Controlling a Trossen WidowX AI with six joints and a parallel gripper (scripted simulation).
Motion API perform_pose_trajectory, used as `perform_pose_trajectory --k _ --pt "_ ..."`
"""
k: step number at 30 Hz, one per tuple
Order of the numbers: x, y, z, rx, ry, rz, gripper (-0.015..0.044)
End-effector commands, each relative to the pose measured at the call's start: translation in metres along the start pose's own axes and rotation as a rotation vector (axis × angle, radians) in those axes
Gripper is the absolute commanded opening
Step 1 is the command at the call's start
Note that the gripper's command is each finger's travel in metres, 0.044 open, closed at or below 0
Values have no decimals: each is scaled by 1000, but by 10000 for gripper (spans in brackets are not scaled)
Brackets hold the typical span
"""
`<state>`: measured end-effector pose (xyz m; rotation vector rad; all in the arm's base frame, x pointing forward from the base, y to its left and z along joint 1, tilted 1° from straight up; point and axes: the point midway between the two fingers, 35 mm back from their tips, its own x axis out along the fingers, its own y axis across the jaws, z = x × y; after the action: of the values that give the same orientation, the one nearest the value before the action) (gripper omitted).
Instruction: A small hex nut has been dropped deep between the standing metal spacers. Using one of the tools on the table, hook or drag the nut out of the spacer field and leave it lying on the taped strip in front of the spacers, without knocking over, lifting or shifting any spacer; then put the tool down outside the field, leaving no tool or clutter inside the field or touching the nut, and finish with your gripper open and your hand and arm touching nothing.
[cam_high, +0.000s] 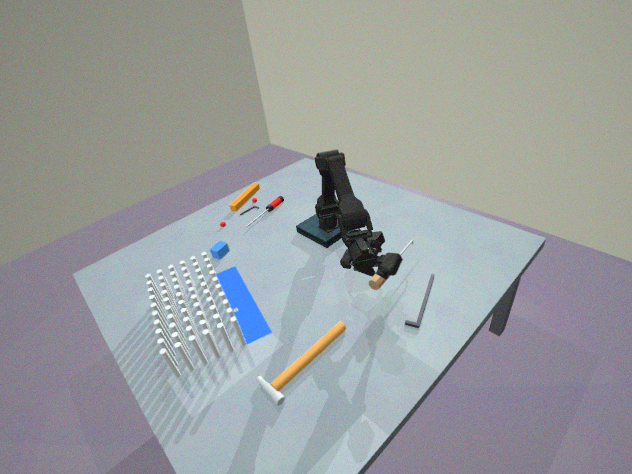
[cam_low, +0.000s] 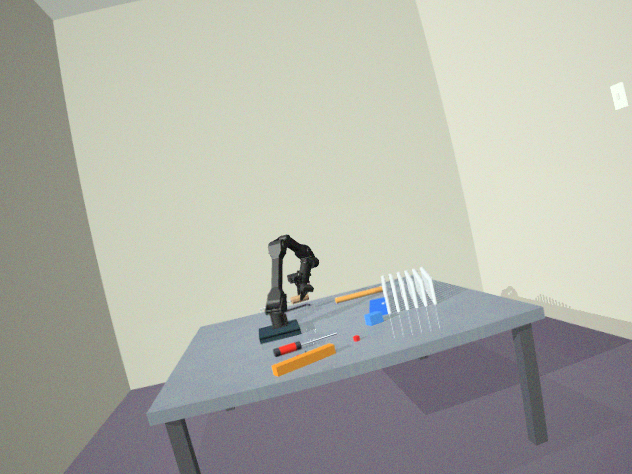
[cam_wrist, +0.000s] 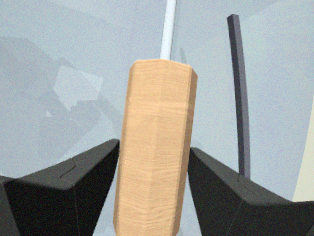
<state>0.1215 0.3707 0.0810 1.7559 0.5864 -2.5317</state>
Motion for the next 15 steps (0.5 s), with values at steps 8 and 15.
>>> perform_pose_trajectory --k 8,15 --pt "9 4 -1 -1 -9 -1 0" --pt "14 6 -2 -1 -9 -1 0"
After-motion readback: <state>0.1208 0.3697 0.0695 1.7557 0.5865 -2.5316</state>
